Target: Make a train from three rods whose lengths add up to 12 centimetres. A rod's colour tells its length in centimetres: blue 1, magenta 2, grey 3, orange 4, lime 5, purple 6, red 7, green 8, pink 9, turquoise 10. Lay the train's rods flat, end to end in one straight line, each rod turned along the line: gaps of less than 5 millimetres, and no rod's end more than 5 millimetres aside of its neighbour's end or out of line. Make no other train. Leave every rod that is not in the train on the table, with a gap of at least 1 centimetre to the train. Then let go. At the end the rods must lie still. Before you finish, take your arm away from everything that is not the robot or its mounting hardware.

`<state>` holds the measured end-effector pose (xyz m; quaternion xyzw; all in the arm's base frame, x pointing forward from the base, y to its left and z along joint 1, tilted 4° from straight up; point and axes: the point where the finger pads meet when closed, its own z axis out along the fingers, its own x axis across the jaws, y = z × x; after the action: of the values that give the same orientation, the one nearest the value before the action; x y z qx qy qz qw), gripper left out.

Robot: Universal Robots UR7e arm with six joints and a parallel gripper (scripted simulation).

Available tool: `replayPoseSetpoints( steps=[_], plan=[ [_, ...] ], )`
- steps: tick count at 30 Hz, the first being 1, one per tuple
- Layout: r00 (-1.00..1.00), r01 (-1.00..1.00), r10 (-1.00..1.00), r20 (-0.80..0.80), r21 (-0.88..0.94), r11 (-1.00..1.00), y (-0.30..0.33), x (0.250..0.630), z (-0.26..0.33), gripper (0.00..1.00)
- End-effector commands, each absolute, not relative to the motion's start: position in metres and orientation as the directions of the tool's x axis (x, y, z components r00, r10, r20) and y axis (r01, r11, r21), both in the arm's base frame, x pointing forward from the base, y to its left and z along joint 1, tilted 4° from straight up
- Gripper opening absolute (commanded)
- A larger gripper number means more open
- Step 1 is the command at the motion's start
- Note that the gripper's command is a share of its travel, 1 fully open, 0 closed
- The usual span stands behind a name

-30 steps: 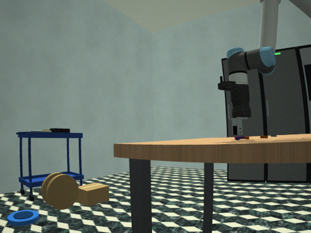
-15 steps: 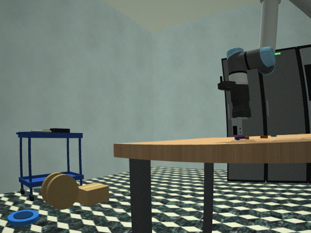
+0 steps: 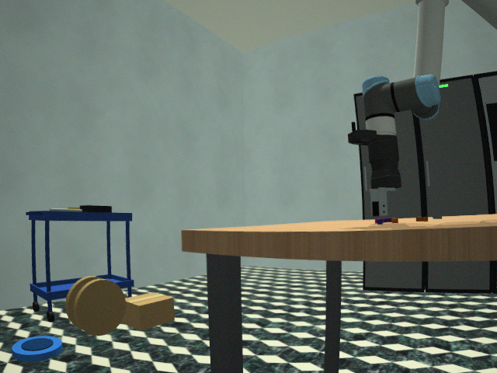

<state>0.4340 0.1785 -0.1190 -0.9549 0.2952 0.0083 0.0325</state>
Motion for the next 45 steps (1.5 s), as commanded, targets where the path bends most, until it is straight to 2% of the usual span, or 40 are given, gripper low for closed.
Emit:
replayPoseSetpoints(
  steps=[1, 45],
  plan=[
    [0.826, -0.564, -0.563, -0.034, -0.058, -0.824, 0.178, 0.435, -0.119, 0.54],
    [0.826, -0.564, -0.563, -0.034, -0.058, -0.824, 0.180, 0.435, -0.136, 0.54]
  ],
)
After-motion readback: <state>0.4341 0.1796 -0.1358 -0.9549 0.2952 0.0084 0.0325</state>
